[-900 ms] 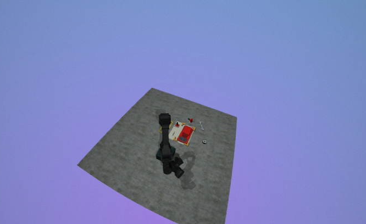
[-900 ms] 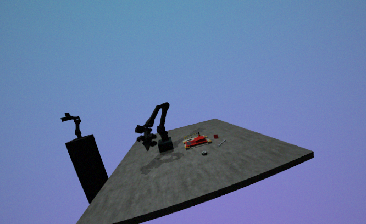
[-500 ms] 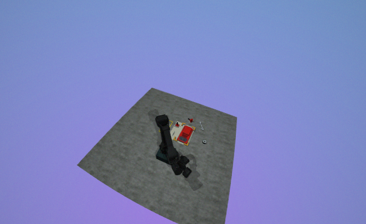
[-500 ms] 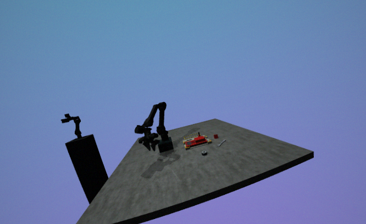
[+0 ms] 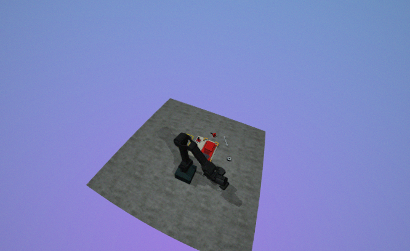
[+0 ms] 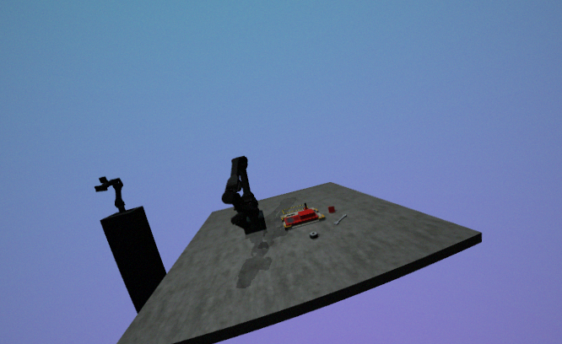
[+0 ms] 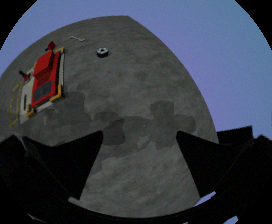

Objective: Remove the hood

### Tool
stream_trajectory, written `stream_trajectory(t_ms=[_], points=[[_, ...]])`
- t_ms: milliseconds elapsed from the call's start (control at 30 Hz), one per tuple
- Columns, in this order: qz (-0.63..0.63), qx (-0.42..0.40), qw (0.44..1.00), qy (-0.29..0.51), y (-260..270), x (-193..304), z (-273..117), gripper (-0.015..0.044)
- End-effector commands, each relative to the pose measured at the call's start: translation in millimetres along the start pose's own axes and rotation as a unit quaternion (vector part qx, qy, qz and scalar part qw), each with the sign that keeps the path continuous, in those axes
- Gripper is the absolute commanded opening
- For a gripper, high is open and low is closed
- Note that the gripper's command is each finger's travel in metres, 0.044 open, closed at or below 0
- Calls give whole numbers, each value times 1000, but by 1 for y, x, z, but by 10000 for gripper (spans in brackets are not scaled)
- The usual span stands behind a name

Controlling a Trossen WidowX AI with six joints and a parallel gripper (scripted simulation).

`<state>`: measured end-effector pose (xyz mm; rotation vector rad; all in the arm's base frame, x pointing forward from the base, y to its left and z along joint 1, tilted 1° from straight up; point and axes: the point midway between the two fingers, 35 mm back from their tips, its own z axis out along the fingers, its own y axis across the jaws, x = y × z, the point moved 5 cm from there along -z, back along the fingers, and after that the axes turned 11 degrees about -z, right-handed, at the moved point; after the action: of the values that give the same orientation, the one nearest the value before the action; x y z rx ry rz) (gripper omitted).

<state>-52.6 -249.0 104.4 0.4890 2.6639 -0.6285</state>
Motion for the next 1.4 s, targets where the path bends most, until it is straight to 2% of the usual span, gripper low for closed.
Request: stream_trajectory(t_ms=[0,367,633,933,1200,1367], points=[[-2,-53,999,3,1,-36,16,440],[-35,-171,984,29,39,-126,48,440],[-68,-216,971,71,82,-191,58,440],[-115,-233,958,123,154,-255,58,440],[-168,-214,947,173,223,-292,44,440],[-172,-211,946,177,229,-294,42,440]])
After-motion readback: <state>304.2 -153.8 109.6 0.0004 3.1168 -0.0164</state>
